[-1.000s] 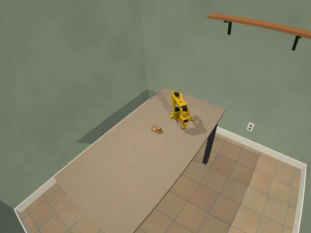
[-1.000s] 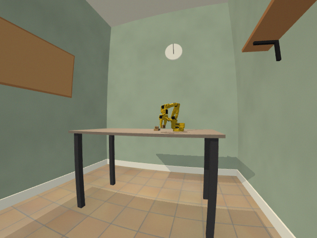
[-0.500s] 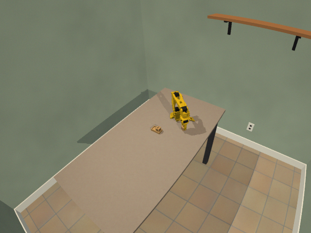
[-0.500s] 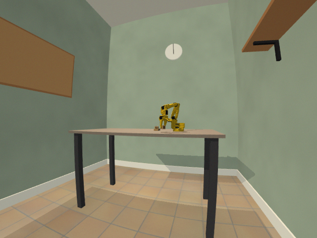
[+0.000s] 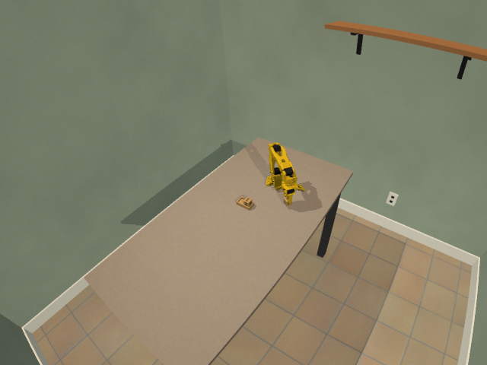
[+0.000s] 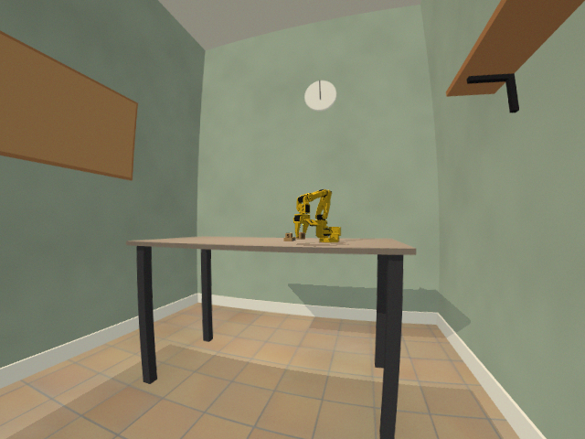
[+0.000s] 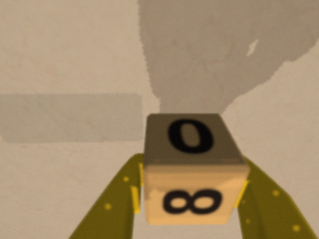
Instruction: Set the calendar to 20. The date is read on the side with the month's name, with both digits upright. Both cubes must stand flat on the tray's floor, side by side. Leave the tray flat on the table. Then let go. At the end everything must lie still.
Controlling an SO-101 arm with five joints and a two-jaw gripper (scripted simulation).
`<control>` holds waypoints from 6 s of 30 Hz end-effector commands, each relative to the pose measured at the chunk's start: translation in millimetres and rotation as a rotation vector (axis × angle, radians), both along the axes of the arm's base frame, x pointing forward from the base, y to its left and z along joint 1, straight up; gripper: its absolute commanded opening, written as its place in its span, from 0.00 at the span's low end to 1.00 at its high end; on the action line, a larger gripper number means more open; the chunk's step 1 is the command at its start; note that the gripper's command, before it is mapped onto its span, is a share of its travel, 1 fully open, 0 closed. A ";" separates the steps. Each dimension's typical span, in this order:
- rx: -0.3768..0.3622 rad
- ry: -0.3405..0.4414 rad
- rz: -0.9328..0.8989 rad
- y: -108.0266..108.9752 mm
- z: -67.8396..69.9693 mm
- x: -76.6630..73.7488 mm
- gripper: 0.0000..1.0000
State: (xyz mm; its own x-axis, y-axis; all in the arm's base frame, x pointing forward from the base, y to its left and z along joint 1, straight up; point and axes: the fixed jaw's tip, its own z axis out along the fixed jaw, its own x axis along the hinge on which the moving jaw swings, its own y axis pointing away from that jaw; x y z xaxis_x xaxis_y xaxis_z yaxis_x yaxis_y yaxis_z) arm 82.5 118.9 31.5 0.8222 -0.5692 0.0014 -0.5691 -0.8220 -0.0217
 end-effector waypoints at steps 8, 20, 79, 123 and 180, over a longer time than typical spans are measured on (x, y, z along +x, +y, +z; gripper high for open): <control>0.022 -0.012 0.001 4.2 -0.2 0.4 0.00; 0.022 -0.012 0.001 4.4 -6.1 0.5 0.00; 0.022 -0.012 0.001 4.8 -16.3 0.7 0.04; 0.022 -0.012 0.001 4.8 -16.3 0.7 0.36; 0.030 -0.018 0.001 3.2 44.9 -0.3 0.36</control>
State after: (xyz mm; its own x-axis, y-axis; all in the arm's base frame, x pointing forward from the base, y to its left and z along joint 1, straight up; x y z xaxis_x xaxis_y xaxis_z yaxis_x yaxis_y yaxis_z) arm 80.5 116.1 67.4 0.8222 -0.5692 0.0014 -0.5692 -0.8221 0.0085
